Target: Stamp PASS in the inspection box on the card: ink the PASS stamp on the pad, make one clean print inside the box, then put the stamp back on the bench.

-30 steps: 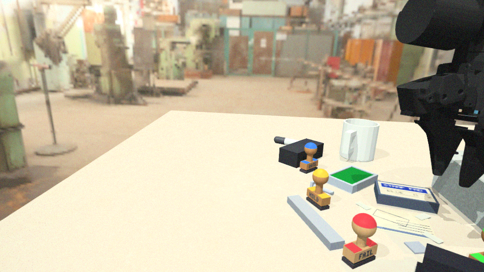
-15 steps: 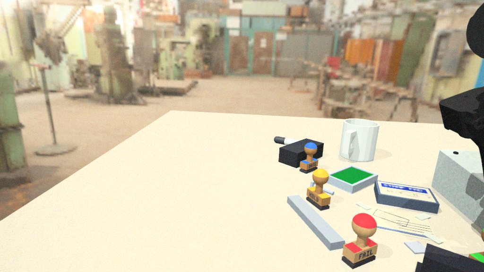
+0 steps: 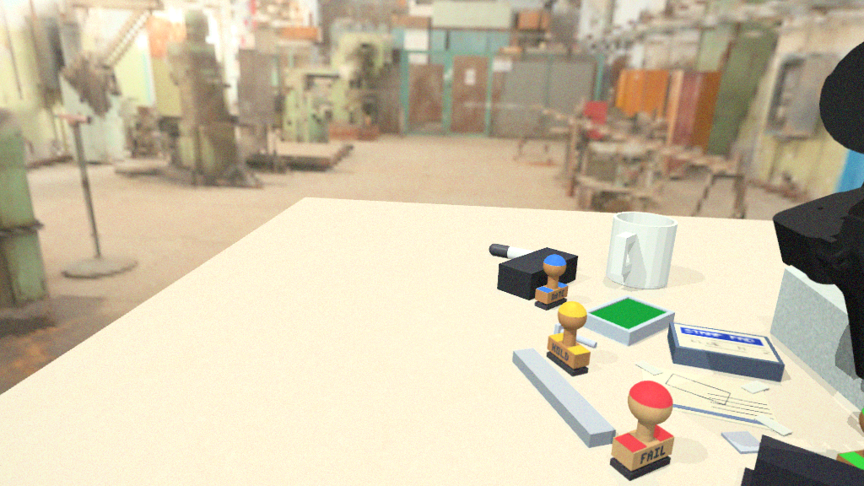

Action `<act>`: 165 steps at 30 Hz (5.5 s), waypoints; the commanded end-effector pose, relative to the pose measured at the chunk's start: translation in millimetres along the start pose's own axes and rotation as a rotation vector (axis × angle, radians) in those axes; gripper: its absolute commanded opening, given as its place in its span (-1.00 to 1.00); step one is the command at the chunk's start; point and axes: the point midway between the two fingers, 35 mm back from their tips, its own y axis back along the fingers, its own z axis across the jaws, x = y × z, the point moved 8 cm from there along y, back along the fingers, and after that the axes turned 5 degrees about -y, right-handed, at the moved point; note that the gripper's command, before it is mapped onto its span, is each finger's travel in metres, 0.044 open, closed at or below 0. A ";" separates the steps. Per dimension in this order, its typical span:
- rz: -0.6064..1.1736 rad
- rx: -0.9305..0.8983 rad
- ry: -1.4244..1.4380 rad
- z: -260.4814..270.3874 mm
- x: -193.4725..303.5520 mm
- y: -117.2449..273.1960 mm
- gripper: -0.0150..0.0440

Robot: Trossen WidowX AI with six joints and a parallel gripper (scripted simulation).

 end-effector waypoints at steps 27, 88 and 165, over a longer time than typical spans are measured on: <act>0.007 0.010 -0.004 -3.1 3.2 -50.3 0.23; 0.005 0.003 0.000 -1.3 0.9 -31.8 -0.49; 0.007 0.003 -0.001 -1.7 0.6 5.4 -0.49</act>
